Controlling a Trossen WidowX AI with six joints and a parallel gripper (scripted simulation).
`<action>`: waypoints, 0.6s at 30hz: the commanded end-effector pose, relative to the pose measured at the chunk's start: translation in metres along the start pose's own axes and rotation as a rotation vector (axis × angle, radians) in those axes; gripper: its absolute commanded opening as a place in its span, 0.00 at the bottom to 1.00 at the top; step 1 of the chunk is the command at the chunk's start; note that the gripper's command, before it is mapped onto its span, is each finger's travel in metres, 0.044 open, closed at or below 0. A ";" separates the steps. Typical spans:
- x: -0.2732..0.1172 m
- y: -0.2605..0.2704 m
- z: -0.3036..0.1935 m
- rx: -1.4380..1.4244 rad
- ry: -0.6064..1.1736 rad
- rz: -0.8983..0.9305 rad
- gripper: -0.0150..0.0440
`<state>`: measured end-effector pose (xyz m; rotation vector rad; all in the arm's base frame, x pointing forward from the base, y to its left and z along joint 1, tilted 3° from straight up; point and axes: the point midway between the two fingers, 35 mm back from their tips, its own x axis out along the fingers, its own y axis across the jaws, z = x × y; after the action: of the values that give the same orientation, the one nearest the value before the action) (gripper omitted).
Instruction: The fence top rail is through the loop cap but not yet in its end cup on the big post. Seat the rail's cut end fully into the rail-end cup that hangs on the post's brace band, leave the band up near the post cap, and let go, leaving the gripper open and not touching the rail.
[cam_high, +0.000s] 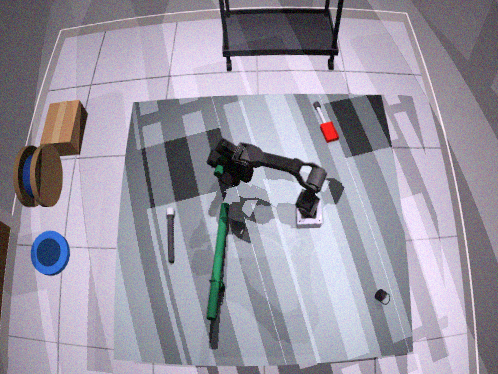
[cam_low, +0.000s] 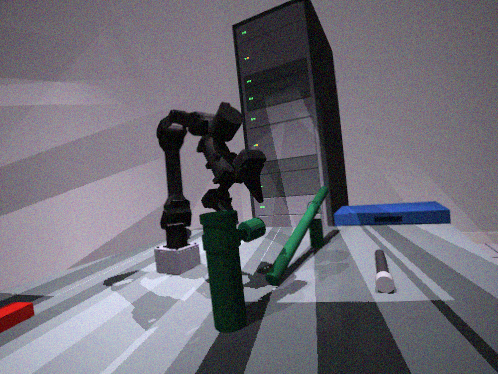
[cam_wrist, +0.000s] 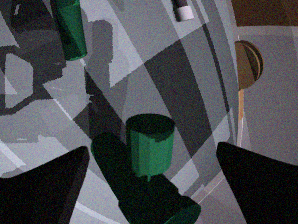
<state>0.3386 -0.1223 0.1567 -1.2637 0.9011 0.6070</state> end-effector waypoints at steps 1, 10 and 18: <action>0.008 0.001 0.000 -0.004 -0.004 0.009 1.00; 0.022 0.001 0.000 -0.004 -0.004 0.008 1.00; 0.036 0.000 0.000 -0.004 -0.004 0.008 1.00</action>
<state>0.3553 -0.1246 0.1346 -1.2724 0.8913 0.6125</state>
